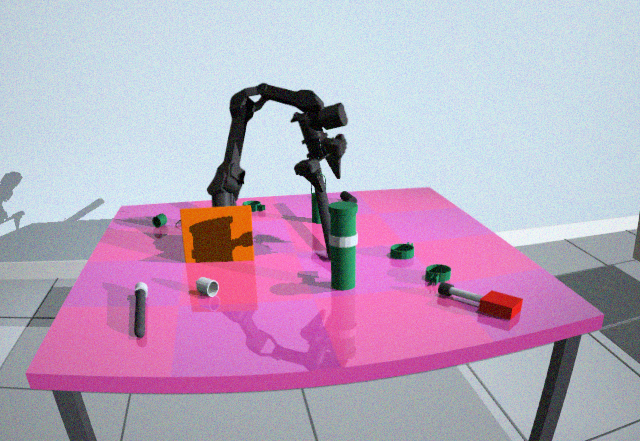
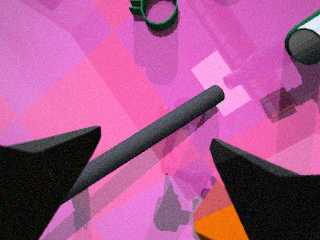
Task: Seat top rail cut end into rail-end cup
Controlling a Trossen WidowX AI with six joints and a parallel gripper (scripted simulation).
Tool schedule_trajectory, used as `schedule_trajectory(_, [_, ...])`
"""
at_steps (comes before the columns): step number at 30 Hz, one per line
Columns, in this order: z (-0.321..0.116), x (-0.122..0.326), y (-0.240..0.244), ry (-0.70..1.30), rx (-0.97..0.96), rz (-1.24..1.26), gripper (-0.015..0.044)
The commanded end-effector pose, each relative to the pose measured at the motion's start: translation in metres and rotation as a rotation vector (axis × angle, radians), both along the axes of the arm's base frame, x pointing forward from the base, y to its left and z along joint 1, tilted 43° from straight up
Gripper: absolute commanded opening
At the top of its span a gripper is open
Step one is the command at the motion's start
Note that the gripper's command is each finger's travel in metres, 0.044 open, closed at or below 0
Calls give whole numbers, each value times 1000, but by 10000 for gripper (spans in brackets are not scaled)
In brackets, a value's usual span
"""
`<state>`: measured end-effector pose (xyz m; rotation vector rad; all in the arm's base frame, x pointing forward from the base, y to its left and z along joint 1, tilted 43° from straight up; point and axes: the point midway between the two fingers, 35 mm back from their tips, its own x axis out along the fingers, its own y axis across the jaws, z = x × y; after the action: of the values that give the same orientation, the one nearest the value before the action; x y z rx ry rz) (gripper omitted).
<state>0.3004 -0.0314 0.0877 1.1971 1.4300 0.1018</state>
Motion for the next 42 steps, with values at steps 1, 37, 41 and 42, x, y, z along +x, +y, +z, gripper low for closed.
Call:
schedule_trajectory(1, [-14, 2, 30, 504, 58, -252, 440])
schedule_trajectory(37, [-58, -2, 82, 798, 46, -428, 440])
schedule_trajectory(41, [-62, -2, 86, 798, 46, -428, 440])
schedule_trajectory(42, [-64, -2, 87, 798, 46, -428, 440])
